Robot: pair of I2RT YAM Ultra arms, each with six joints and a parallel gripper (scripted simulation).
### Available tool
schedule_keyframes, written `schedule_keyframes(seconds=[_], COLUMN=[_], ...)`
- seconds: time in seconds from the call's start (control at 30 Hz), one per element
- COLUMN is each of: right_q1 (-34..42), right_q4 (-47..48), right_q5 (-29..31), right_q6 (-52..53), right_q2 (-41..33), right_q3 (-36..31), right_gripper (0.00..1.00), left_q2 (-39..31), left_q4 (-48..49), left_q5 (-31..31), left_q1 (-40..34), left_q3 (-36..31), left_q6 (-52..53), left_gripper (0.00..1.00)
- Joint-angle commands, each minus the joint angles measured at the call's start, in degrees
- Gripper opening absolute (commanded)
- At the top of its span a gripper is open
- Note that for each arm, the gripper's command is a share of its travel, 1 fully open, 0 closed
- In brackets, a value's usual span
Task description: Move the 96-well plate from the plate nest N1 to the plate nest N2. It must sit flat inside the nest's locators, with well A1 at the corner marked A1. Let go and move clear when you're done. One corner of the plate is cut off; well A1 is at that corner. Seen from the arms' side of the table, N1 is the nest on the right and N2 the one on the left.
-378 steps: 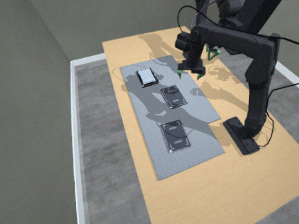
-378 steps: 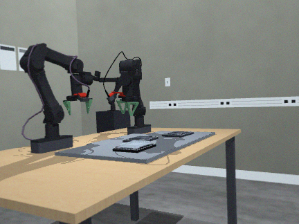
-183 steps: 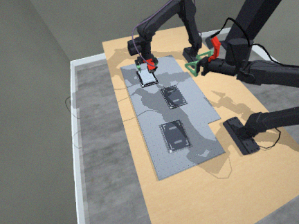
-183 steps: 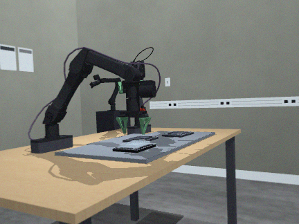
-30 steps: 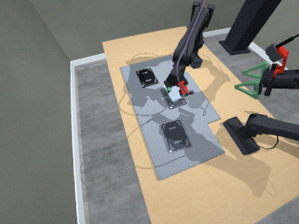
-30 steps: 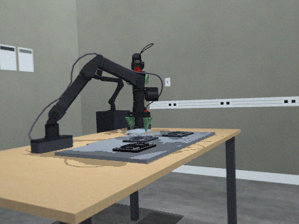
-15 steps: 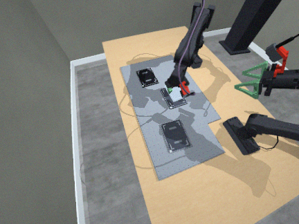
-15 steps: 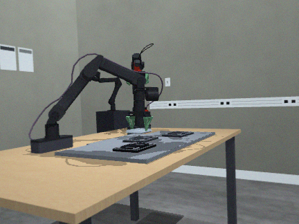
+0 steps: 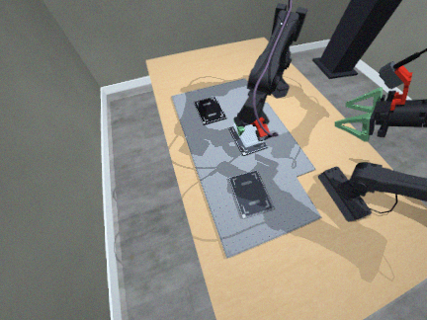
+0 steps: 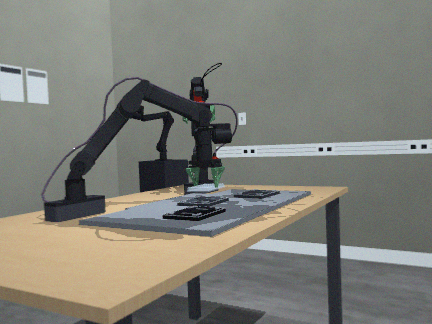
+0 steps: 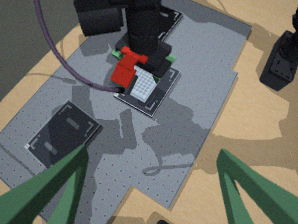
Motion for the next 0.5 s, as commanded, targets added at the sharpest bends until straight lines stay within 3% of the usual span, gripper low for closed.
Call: schedule_keyframes(seconds=[0.0,0.47], right_q1=[-0.6,-0.5], right_q4=[0.4,1.5], right_q5=[-0.1,-0.1], right_q6=[0.7,-0.1], right_q2=[-1.7,-2.2], right_q3=[-0.9,-3.9], right_gripper=[0.79,0.79], left_q2=[0.0,0.0], left_q4=[0.1,0.1], left_q5=[0.0,0.0], left_q1=[0.3,0.3], left_q3=[1.5,1.5], left_q6=[0.0,0.0], left_gripper=[1.00,1.00])
